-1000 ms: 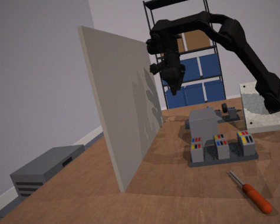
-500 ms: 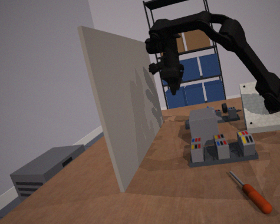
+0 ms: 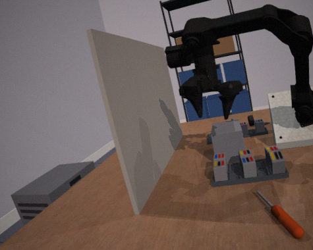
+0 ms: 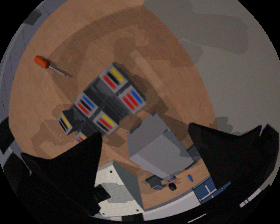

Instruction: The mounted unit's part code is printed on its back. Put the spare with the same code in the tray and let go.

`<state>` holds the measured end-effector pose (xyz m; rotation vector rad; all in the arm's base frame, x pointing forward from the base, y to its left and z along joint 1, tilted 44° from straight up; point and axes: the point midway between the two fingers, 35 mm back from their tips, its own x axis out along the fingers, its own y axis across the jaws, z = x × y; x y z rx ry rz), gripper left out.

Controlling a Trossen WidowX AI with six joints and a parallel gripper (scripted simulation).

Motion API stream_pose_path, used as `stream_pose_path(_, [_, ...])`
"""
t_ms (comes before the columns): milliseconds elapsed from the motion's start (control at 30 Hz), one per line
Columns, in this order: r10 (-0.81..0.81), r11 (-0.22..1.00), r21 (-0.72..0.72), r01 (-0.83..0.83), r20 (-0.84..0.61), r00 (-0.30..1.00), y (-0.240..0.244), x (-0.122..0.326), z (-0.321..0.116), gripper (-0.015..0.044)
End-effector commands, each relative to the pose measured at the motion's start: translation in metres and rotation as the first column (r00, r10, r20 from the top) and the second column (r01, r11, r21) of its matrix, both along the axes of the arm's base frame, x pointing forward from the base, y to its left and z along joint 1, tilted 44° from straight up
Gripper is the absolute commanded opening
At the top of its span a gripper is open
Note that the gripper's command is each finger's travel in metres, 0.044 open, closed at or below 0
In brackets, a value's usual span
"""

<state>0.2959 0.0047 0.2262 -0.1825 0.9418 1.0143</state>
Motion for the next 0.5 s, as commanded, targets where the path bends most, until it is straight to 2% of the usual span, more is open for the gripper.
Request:
stream_pose_path(0, [0.374,0.927,-0.101,-0.360,0.270,0.887,0.052,-0.048,0.010,0.0440])
stream_pose_path(100, [0.504,0.862,-0.167,-0.478,0.367,0.782,0.069,-0.069,0.014,0.0440])
stream_pose_path(333, [0.508,0.860,-0.169,-0.481,0.370,0.778,0.070,-0.069,0.014,0.0440])
stream_pose_path(467, [0.509,0.860,-0.170,-0.481,0.370,0.778,0.082,-0.066,0.002,0.0335])
